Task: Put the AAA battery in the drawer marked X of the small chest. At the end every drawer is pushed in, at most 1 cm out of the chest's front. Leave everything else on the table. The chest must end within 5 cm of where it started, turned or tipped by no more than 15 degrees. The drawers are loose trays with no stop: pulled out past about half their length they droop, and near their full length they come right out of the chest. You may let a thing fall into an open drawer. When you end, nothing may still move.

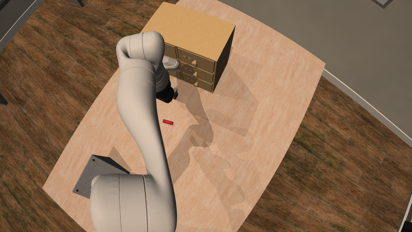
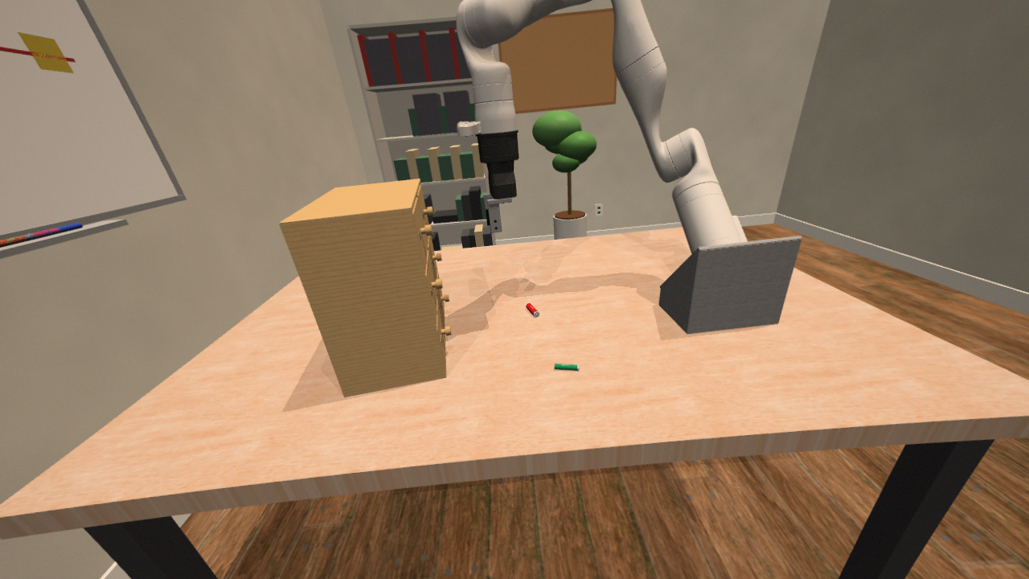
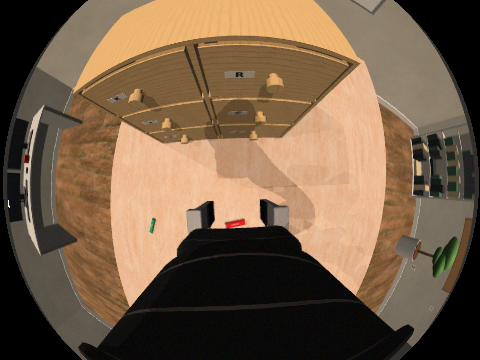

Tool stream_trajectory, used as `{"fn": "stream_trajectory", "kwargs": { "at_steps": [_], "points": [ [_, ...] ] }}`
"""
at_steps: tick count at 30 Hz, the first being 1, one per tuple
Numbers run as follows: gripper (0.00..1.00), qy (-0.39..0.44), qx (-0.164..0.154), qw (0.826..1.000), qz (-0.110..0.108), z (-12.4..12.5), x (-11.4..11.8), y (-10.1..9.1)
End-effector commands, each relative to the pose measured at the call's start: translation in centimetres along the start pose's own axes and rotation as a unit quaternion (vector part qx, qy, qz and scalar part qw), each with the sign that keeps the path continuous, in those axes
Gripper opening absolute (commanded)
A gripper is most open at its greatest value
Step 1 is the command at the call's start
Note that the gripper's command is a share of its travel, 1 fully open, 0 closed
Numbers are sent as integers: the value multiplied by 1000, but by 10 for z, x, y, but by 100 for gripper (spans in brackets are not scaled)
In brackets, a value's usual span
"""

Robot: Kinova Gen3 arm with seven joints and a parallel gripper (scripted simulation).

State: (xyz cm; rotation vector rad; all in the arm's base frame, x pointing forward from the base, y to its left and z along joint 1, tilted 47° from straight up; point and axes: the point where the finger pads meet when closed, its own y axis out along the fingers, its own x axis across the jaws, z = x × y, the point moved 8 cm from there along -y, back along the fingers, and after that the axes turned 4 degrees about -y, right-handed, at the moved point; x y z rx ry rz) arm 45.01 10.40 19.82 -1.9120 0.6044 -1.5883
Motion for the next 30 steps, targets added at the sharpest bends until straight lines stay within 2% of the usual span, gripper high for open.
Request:
{"fn": "stream_trajectory", "kwargs": {
  "at_steps": [1,5,8,20,22,26,30],
  "points": [
    [100,0,1,1000,0,0,-3,-1],
    [100,0,1,1000,0,1,-9,-1],
    [100,0,1,1000,0,2,-25,-1],
    [100,0,1,1000,0,9,-126,-1],
    [100,0,1,1000,0,9,-126,-1],
    [100,0,1,1000,0,10,-145,-1],
    [100,0,1,1000,0,11,-149,-1]
  ]
}}
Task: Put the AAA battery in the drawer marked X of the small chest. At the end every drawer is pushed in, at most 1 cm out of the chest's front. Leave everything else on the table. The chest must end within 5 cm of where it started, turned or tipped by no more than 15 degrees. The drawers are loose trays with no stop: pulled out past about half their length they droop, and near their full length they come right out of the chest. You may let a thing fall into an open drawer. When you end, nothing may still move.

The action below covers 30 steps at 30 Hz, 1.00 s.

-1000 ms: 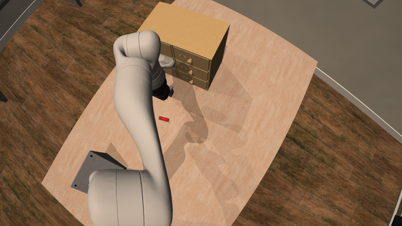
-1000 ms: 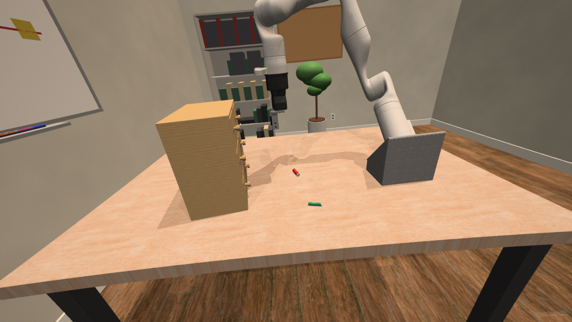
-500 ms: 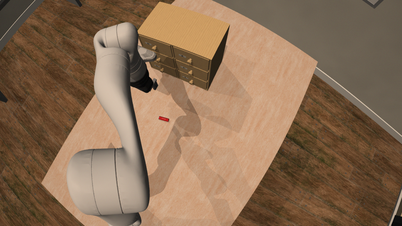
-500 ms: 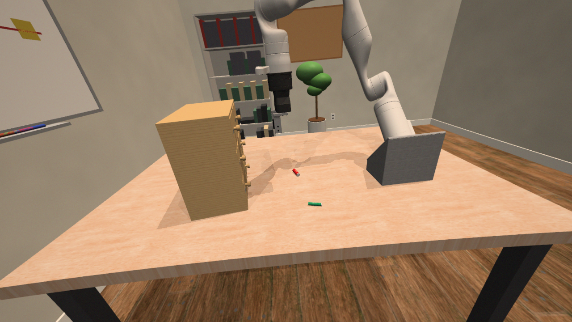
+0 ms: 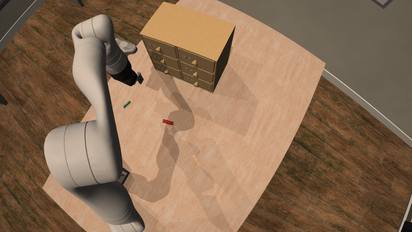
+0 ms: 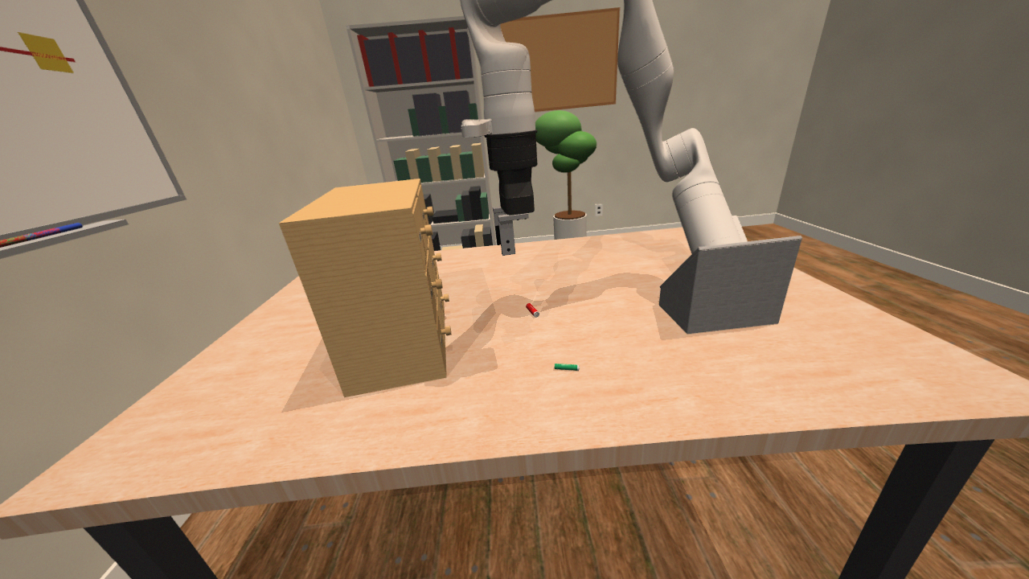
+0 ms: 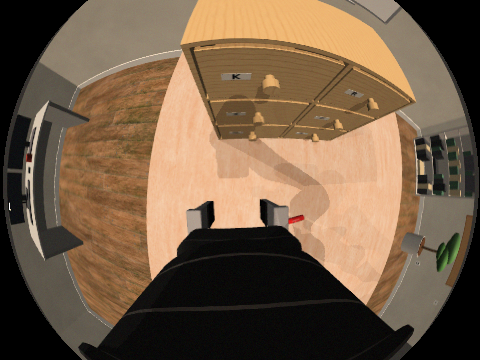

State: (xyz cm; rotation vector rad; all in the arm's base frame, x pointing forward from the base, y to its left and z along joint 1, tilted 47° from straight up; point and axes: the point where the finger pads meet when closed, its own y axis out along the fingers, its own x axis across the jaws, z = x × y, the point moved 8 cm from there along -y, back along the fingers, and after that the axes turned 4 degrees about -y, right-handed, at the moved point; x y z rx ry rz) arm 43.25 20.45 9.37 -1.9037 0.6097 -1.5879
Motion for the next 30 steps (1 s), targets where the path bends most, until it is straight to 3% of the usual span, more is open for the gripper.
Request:
{"fn": "stream_trajectory", "kwargs": {
  "at_steps": [1,15,30],
  "points": [
    [100,-2,0,1000,-3,0,-4,2],
    [100,-2,8,1000,-4,0,-4,4],
    [100,-2,61,998,-8,-2,-4,13]
  ]
}}
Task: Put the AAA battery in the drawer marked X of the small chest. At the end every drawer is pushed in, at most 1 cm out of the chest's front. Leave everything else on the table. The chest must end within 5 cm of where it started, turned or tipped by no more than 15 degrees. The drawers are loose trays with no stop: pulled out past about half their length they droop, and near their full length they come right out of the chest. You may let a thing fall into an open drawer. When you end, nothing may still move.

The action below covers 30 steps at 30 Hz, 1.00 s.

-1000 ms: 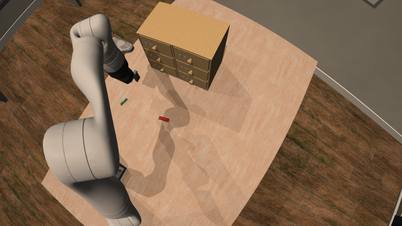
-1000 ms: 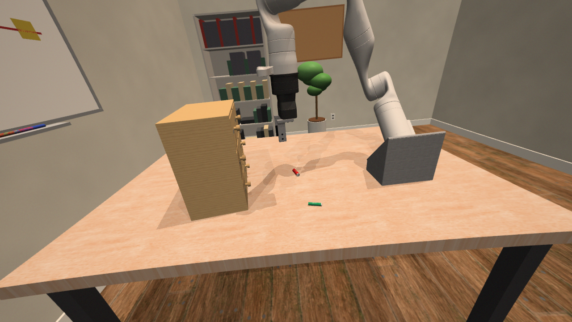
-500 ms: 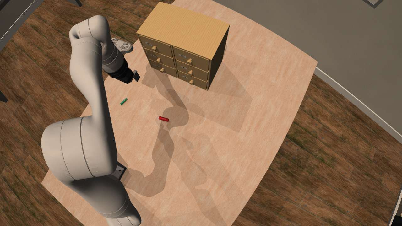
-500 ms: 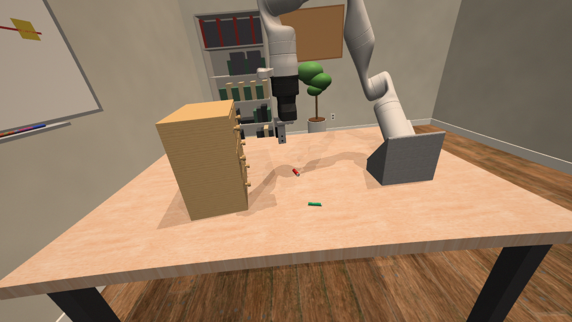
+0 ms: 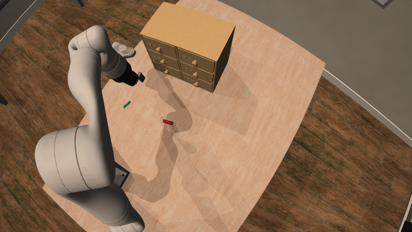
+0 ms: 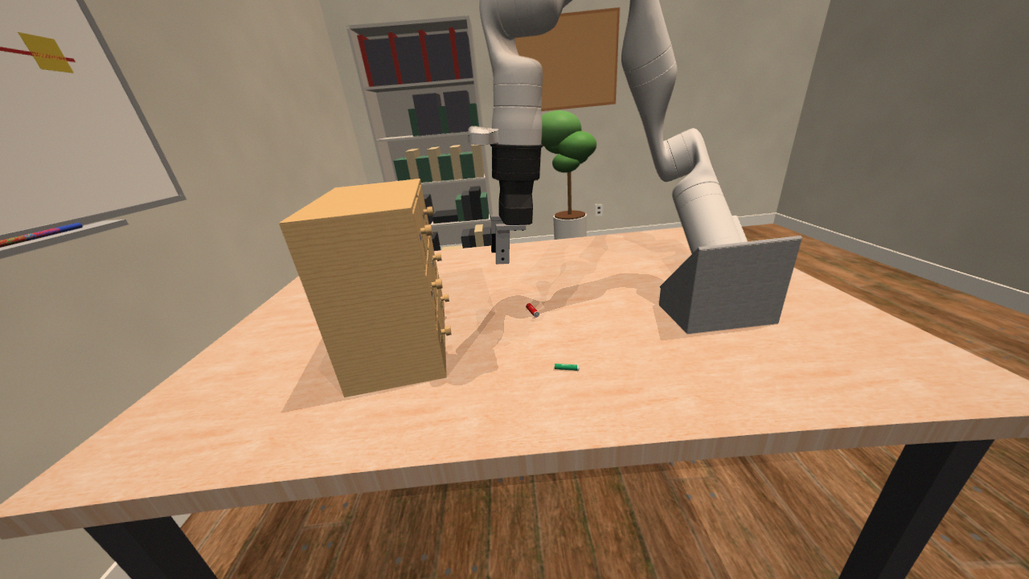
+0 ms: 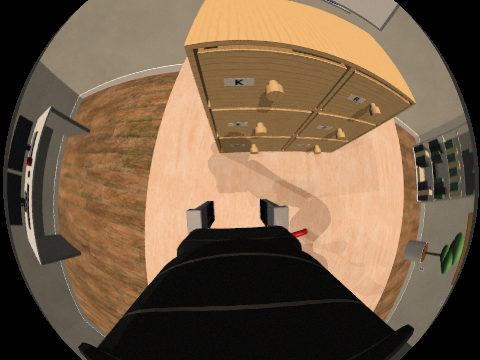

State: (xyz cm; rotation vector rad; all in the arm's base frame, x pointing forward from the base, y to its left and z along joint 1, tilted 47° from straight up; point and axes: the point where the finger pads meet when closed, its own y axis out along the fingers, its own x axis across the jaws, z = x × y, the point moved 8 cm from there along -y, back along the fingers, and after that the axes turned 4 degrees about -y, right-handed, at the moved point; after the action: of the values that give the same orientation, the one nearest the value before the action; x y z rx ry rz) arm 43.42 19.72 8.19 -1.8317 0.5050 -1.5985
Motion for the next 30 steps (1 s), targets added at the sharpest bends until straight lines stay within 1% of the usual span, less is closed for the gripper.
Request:
{"fn": "stream_trajectory", "kwargs": {
  "at_steps": [1,6,11,13,21,28,30],
  "points": [
    [100,-4,14,1000,-1,-5,-1,0],
    [100,-3,50,999,-4,-6,-1,7],
    [100,-3,92,996,-7,-9,-1,15],
    [100,-3,92,996,-7,-9,-1,15],
    [100,-3,167,986,-12,-13,-2,32],
    [100,-3,235,972,-16,-17,-2,48],
    [100,-3,235,972,-16,-17,-2,48]
  ]
}}
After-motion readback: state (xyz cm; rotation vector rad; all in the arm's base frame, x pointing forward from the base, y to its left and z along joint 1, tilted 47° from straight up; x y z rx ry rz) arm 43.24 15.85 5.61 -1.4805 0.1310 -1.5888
